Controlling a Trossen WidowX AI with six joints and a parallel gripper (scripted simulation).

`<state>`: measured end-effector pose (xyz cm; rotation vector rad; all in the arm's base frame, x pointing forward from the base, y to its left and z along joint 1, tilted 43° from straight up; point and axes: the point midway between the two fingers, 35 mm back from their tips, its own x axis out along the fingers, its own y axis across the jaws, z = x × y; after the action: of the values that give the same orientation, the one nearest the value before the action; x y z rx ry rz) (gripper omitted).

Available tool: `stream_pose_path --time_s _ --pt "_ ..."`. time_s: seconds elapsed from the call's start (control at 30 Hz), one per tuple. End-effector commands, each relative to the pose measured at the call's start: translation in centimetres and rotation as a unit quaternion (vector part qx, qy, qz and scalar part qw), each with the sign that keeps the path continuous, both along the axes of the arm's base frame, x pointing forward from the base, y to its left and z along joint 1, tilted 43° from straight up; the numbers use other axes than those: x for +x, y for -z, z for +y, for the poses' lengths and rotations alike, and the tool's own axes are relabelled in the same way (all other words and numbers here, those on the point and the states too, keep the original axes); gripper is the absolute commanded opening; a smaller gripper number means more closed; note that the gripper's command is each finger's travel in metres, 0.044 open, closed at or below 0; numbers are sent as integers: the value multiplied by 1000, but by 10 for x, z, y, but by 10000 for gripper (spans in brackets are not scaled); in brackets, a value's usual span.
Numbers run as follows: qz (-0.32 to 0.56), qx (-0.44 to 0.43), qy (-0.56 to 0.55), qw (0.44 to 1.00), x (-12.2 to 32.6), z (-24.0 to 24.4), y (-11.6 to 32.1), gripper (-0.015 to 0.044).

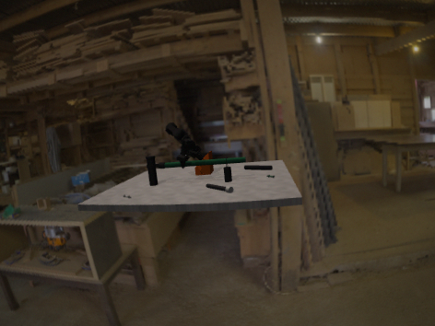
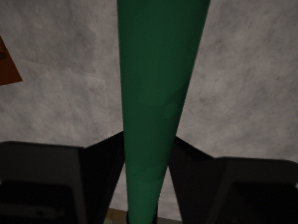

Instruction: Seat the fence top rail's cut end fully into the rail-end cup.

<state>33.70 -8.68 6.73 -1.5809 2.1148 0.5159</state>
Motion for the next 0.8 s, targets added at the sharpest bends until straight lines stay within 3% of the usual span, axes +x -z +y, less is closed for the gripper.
stream_pose_path --time_s 0.0,0.77 --pt "-11 3 -3 1000 5 7 0 0" --pt "-6 1 -2 1000 3 1 -4 0"
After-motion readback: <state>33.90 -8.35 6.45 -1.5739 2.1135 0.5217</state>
